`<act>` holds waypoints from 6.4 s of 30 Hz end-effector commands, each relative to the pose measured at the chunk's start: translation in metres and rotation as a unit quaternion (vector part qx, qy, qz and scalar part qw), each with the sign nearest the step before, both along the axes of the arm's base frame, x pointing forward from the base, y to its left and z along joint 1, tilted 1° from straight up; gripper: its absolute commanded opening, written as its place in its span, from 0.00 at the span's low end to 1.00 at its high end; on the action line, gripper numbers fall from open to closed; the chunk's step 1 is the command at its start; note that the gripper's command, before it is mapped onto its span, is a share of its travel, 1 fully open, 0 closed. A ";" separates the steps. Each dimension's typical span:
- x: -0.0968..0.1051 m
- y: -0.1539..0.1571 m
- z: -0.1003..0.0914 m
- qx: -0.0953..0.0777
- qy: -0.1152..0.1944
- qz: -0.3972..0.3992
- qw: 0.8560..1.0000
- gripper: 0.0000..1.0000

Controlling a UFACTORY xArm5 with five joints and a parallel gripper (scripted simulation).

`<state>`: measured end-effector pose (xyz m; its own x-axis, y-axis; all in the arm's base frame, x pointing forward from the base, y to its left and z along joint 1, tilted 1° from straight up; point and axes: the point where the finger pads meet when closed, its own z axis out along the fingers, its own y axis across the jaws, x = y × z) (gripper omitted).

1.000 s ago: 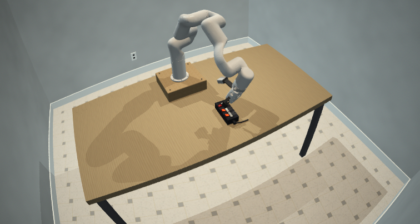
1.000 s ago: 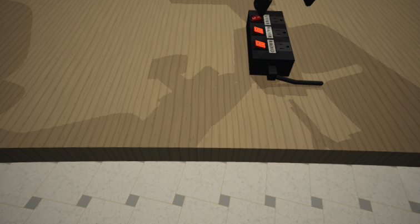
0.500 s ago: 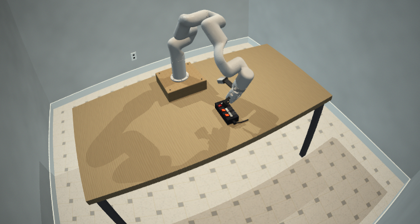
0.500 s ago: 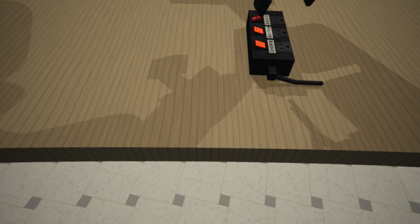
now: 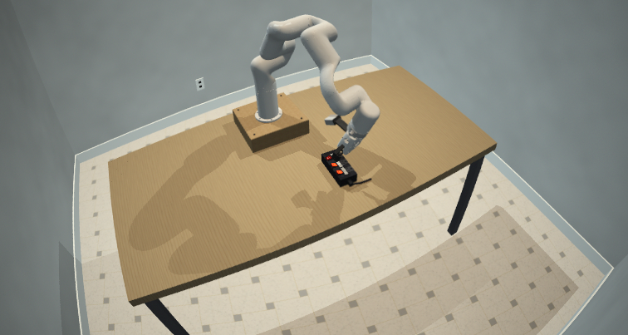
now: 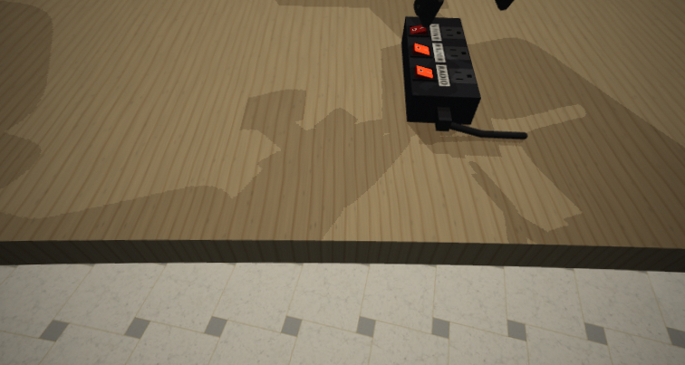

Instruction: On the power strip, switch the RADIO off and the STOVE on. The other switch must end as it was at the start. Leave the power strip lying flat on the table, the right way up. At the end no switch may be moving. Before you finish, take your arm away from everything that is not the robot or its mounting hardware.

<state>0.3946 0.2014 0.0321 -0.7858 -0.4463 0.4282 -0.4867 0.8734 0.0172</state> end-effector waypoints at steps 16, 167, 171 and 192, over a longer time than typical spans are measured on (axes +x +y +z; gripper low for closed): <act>0.001 0.001 0.001 0.001 -0.002 0.000 1.000 1.00; -0.057 -0.029 -0.037 0.055 -0.208 -0.198 0.956 0.00; -0.057 -0.029 -0.038 0.055 -0.208 -0.198 0.956 0.00; -0.057 -0.029 -0.038 0.055 -0.208 -0.198 0.956 0.00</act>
